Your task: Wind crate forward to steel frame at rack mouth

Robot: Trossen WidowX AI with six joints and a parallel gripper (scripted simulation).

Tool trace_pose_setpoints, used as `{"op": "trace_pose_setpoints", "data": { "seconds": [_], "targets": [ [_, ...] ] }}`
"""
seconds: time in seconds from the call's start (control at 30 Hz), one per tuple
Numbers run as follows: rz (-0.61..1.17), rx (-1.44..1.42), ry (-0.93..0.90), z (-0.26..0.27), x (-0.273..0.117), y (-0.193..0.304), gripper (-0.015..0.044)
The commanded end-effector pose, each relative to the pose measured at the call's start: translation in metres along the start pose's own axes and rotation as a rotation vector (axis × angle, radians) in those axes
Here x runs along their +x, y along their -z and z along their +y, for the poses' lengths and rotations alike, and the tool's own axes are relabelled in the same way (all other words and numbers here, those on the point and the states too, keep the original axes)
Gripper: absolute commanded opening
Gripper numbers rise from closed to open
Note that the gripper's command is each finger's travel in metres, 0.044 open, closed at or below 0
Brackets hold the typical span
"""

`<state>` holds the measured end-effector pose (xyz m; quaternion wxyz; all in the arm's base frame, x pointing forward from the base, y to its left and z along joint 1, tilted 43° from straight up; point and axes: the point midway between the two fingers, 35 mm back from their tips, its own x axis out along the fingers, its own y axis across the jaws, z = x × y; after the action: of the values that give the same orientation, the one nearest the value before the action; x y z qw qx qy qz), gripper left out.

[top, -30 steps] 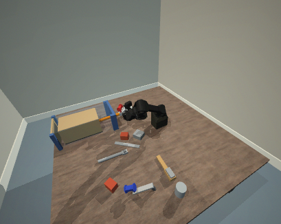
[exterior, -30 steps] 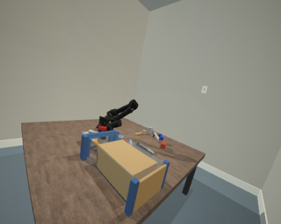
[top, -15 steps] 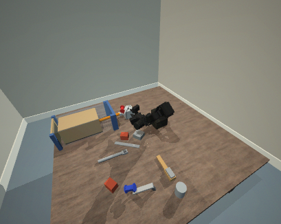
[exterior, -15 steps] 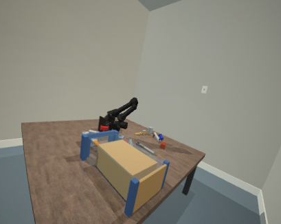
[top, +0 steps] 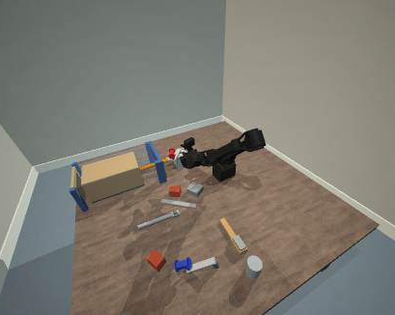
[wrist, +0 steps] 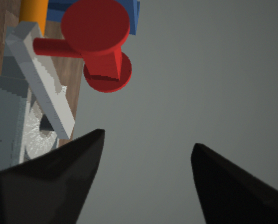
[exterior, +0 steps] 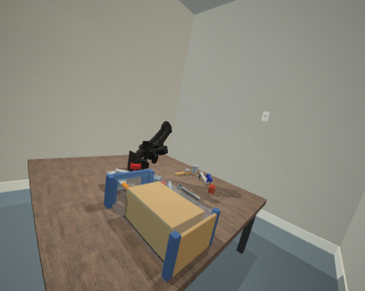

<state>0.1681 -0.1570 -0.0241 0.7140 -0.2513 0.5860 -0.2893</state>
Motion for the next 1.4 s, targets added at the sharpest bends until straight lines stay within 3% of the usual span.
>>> {"op": "trace_pose_setpoints", "data": {
  "seconds": [0.0, 0.67, 0.73, 0.93, 1.37],
  "targets": [
    [-0.01, -0.008, 0.015, -0.029, -0.002, 0.004, 0.024],
    [-0.007, 0.001, 0.024, -0.032, -0.002, 0.004, 0.024],
    [0.009, -0.03, -0.002, -0.032, 0.001, 0.002, 0.0292],
    [0.117, -0.269, -0.26, -0.035, 0.033, -0.011, 0.044],
    [0.07, -0.537, -0.932, -0.043, 0.085, -0.009, 0.044]
  ]
}}
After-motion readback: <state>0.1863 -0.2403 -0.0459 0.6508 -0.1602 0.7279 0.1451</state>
